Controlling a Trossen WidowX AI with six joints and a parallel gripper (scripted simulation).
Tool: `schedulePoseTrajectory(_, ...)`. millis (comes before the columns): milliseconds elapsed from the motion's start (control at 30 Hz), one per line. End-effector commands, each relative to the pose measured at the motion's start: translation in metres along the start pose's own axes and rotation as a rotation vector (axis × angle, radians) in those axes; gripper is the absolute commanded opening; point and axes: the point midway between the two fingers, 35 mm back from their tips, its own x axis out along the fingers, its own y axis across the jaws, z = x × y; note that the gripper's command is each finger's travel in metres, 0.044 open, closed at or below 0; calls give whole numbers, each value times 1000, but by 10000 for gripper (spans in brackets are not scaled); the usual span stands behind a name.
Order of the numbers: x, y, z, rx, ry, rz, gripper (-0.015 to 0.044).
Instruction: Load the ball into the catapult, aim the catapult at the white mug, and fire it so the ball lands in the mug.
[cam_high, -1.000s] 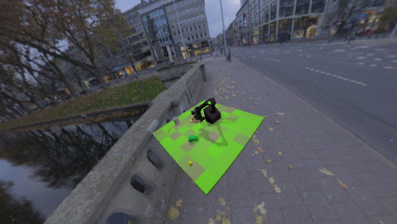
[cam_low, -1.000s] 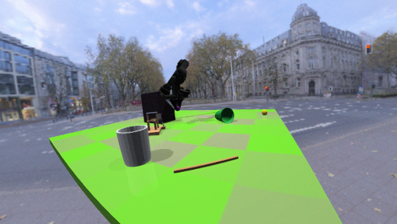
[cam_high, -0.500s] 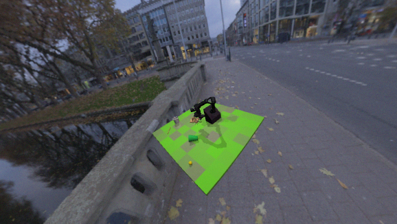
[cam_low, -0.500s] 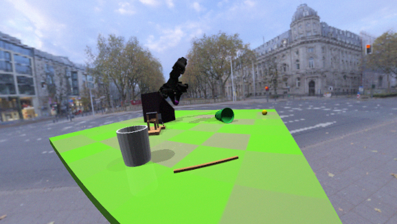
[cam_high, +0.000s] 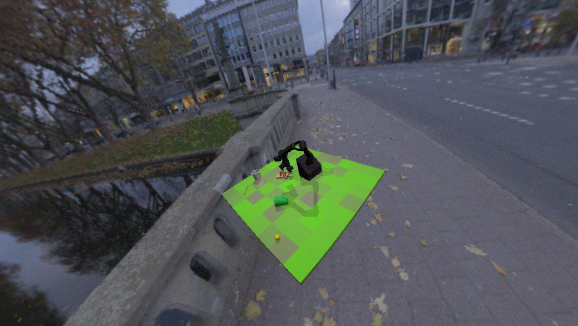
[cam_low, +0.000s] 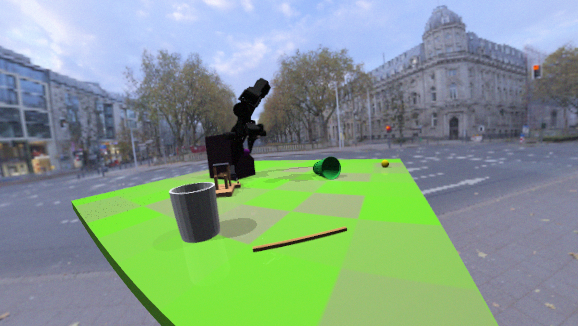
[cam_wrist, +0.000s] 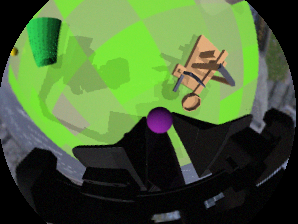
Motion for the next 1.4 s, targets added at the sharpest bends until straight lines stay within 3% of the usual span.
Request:
schedulePoseTrajectory(0,3,-18,-1,97,35,10,0)
schedulePoseTrajectory(767,31,-96,-20,502,210,89,0)
schedulePoseTrajectory(1367,51,-99,-19,512,215,92,0)
